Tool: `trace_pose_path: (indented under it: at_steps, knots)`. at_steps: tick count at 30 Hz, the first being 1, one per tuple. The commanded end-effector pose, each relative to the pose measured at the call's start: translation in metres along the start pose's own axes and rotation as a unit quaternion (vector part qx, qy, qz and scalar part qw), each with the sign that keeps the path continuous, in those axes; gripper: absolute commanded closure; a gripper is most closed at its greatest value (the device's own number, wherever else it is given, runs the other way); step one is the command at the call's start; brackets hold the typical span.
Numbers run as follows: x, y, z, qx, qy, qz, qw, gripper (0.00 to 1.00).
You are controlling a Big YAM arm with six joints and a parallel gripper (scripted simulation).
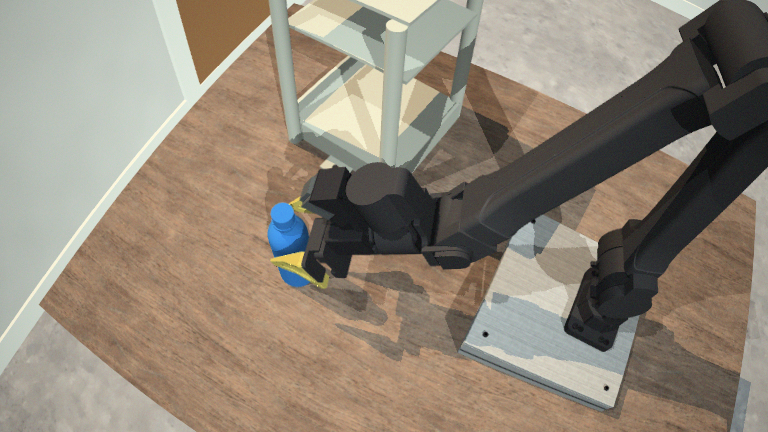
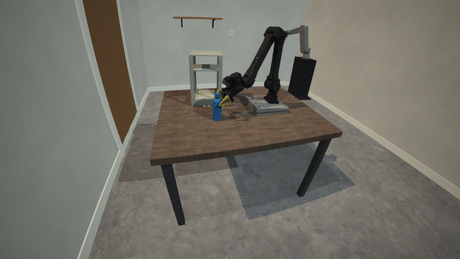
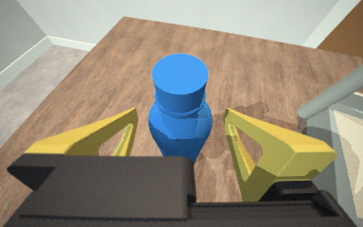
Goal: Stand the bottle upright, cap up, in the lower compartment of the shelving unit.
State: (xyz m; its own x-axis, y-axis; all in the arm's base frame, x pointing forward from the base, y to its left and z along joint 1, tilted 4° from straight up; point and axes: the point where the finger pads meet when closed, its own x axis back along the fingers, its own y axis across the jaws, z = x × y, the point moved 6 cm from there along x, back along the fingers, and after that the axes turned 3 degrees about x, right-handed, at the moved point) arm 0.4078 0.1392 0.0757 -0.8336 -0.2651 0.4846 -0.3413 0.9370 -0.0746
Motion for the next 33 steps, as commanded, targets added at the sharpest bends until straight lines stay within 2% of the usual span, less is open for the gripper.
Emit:
trace_pose_path:
  at_steps: [1,16,33]
  knots:
    - [-0.002,0.0,0.004,0.002,0.007,0.0,1.0,0.09]
    - [0.0,0.0,0.006,0.002,0.008,-0.001,1.0,0.09]
    - [0.003,0.001,-0.005,0.002,-0.012,0.0,1.0,0.09]
